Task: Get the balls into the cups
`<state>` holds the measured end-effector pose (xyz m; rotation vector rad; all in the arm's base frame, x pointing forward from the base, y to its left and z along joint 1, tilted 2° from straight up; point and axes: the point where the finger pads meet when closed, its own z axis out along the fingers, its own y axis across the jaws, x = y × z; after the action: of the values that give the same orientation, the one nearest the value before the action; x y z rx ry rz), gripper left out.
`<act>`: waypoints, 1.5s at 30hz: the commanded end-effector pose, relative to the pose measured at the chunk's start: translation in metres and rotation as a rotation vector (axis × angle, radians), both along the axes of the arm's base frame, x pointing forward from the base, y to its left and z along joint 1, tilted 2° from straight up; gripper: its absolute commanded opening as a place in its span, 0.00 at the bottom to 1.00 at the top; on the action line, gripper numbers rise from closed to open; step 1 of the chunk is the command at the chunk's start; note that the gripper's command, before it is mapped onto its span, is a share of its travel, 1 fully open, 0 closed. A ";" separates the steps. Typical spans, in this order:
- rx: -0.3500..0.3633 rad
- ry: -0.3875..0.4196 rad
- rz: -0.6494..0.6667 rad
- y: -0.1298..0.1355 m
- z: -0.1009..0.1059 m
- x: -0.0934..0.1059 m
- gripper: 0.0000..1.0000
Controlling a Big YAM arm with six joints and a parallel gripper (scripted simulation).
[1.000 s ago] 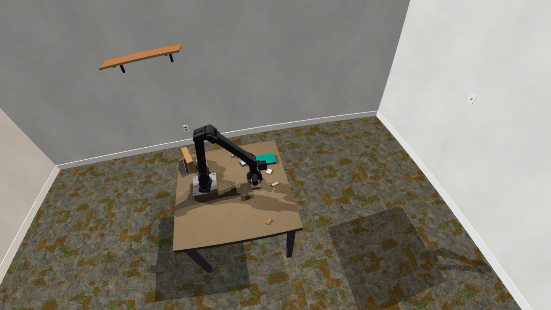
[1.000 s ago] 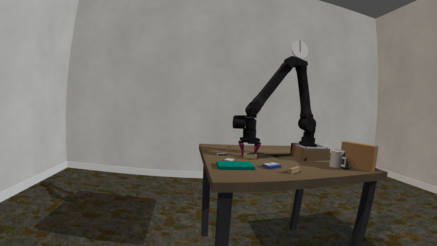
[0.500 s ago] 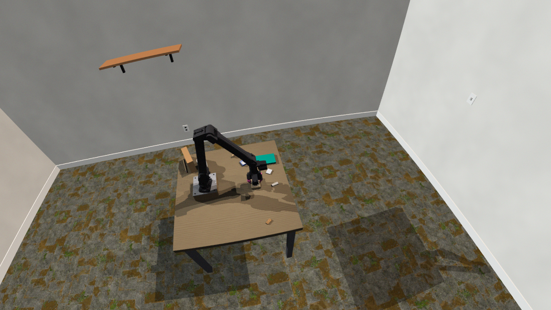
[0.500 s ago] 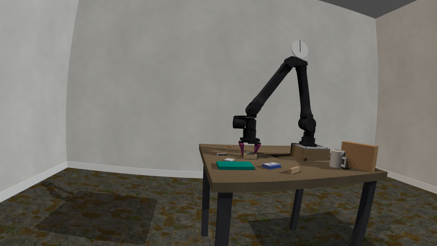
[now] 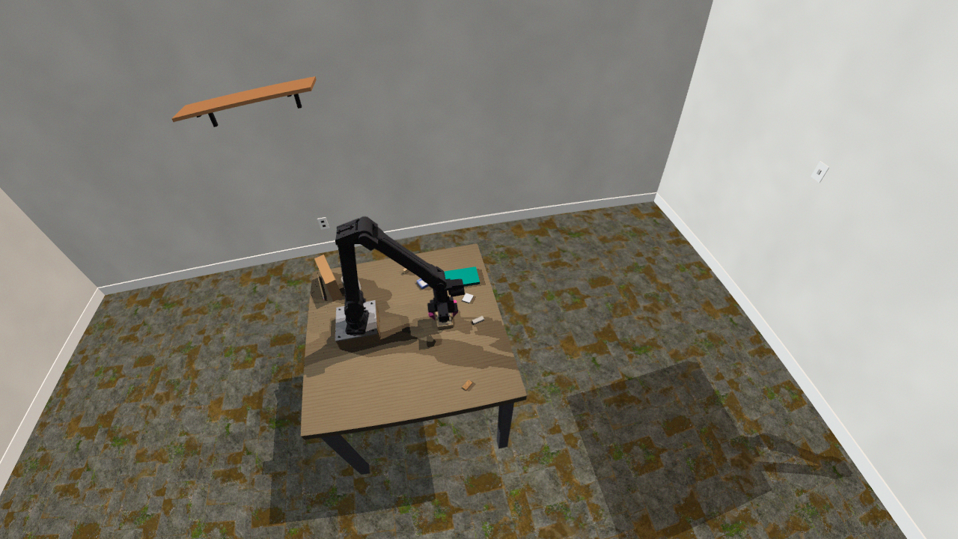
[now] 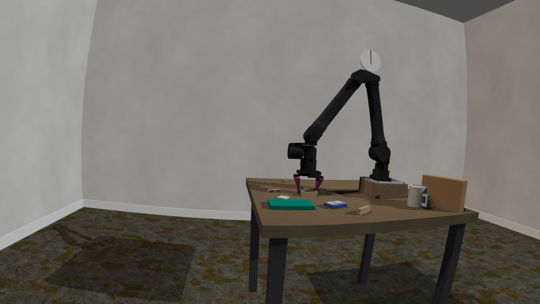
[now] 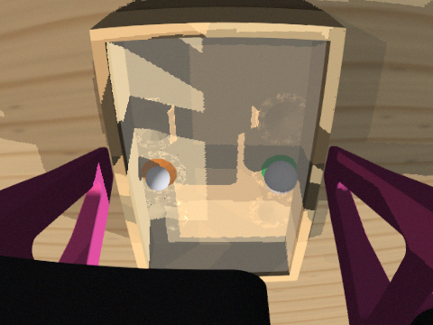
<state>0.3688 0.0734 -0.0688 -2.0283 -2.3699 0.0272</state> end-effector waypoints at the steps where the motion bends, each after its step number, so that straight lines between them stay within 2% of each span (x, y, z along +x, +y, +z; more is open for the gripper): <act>1: -0.001 -0.009 0.007 0.003 -0.002 0.002 0.86; 28: -0.001 -0.009 0.007 0.003 -0.001 0.003 0.86; 32: 0.001 -0.018 0.007 0.004 0.008 0.005 0.86; 39: 0.009 -0.058 0.007 0.007 0.030 0.024 0.86; 41: 0.009 -0.059 0.007 0.007 0.035 0.025 0.86; 44: 0.009 -0.057 0.007 0.007 0.037 0.024 0.86; 45: -0.005 0.011 0.007 0.002 0.019 0.000 0.86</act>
<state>0.3740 0.0744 -0.0460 -2.0363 -2.3795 0.0027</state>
